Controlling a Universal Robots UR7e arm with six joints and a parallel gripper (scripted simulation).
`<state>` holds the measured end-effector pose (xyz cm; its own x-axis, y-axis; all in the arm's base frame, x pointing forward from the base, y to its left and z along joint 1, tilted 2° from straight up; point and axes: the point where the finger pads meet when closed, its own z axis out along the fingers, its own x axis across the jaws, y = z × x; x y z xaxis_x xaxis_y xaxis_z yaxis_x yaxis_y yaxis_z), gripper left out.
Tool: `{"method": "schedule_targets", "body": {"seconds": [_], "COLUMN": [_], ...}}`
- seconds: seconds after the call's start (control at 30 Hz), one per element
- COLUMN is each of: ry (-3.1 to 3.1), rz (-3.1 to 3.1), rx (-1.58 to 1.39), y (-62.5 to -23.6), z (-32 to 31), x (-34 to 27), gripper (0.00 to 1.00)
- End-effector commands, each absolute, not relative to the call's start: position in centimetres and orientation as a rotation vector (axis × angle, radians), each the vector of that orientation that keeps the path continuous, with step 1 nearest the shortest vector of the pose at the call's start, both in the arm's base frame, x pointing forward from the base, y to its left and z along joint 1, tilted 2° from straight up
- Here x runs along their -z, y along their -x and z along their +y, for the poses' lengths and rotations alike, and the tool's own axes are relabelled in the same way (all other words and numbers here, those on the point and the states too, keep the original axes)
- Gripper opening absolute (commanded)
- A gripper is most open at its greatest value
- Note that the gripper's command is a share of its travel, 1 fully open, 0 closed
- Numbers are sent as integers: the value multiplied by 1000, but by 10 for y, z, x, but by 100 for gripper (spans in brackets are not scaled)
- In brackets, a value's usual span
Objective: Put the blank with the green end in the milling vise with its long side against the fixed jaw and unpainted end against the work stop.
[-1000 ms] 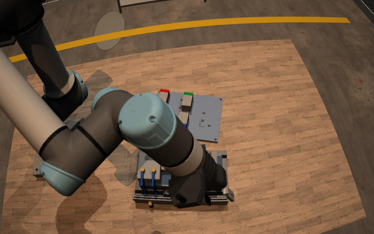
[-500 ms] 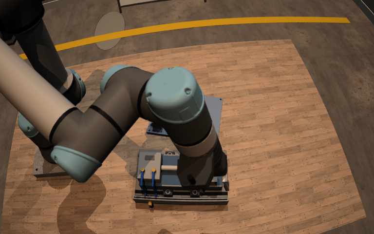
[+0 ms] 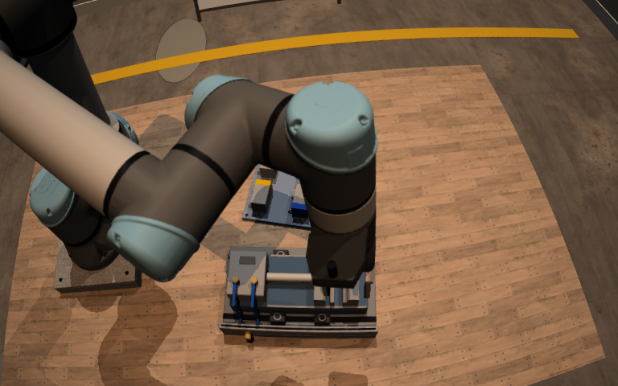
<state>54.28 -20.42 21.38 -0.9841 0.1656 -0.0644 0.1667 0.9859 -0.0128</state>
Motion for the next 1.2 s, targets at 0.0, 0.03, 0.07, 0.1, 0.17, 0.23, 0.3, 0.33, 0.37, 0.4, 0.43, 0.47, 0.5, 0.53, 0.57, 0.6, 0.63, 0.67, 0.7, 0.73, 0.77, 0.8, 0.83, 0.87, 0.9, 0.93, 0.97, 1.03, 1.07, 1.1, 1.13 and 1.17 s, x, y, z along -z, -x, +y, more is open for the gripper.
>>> {"method": "schedule_targets", "body": {"seconds": [0.0, 0.03, 0.07, 0.1, 0.17, 0.23, 0.3, 0.33, 0.37, 0.4, 0.43, 0.47, 0.5, 0.53, 0.57, 0.6, 0.63, 0.67, 0.7, 0.73, 0.77, 0.8, 0.83, 0.87, 0.9, 0.93, 0.97, 1.03, 1.07, 1.1, 1.13, 1.17], "ry": [-336, -336, -336, -336, -336, -336, -336, -330, -332, -333, -335, -336, -336, -336, -336, -336, -336, -336, -336, -336, -336, -336, -336, -336, -336, -336, -336, -336, -336, -336, -336, -336], "rz": [3152, 3152, 3152, 3152, 3152, 3152, 3152, 3145, 3147, 3148, 3150, 3152, 3152, 3152, 3152, 3152, 3152, 3152, 3152, 3152, 3152, 3152, 3152, 3152, 3152, 3152, 3152, 3152, 3152, 3152, 3152, 3152], "rx": [2, 2, 2, 2, 2, 2, 2, 5, 4, 4, 3, 2, 2, 2, 2, 2, 2, 2, 2, 2, 2, 2, 2, 2, 2, 2, 2, 2, 2, 2, 2, 2], "y": [-539, -539, -539, -539, -539, -539, -539, -537, -534, -532, -529, -527, -527, -527, -527, -527, -527, -527, -527, -527, -527, -527, -527, -527, -525, -522, -520, -515, -515, -515, -515, -515], "z": [-188, -188, -188, -188, -188, -188, -188, -179, -170, -160, -151, -141, -141, -141, -141, -141, -141, -141, -141, -141, -141, -141, -141, -141, -133, -124, -114, -95, -95, -95, -95, -95], "x": [-217, -217, -217, -217, -217, -217, -217, -219, -220, -222, -223, -225, -225, -225, -225, -225, -225, -225, -225, -225, -225, -225, -225, -225, -226, -228, -230, -233, -233, -233, -233, -233], "gripper": [100, 100, 100, 100, 100, 100, 100, 100, 100, 100, 100, 100, 100, 100, 100, 100, 100, 100, 100, 100, 100, 100, 100, 100, 100, 100, 100, 100, 100, 100, 100, 100]}}
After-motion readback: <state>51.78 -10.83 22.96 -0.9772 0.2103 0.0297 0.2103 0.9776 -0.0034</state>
